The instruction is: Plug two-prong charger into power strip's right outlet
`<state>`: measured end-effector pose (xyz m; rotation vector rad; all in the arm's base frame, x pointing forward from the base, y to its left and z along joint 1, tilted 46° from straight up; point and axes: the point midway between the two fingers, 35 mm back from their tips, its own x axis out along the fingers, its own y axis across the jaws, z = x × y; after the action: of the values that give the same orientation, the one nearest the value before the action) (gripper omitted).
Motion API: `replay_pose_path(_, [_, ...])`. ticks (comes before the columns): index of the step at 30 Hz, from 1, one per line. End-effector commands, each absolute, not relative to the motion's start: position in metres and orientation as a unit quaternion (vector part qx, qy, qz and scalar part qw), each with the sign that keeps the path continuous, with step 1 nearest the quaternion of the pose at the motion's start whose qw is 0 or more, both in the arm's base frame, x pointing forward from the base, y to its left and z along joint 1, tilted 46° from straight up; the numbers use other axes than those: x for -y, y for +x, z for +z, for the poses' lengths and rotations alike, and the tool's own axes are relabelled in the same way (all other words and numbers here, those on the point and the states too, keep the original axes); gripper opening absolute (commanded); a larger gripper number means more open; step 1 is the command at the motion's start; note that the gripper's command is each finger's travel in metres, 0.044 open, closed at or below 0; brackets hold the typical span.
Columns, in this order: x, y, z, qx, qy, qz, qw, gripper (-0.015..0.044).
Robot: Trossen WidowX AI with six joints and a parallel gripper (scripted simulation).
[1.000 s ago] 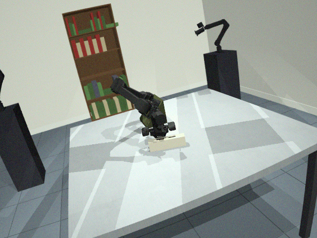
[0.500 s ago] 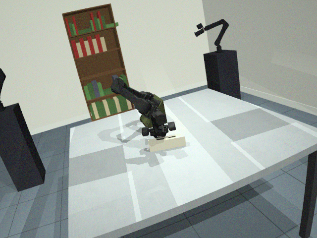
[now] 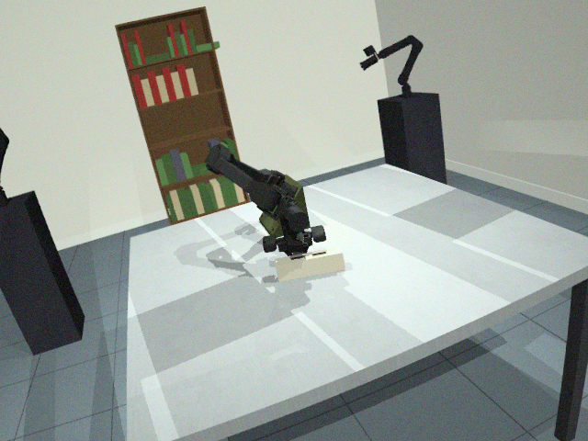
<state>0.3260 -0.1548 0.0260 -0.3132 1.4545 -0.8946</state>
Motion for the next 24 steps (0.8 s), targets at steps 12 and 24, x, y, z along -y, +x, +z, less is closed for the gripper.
replay_pose_path(12, [0.1557, 0.3329, 0.0293, -0.63, -0.138, -0.395, 0.654, 0.0])
replay_pose_path(24, [0.1568, 0.3329, 0.0282, -0.63, -0.138, -0.395, 0.654, 0.0])
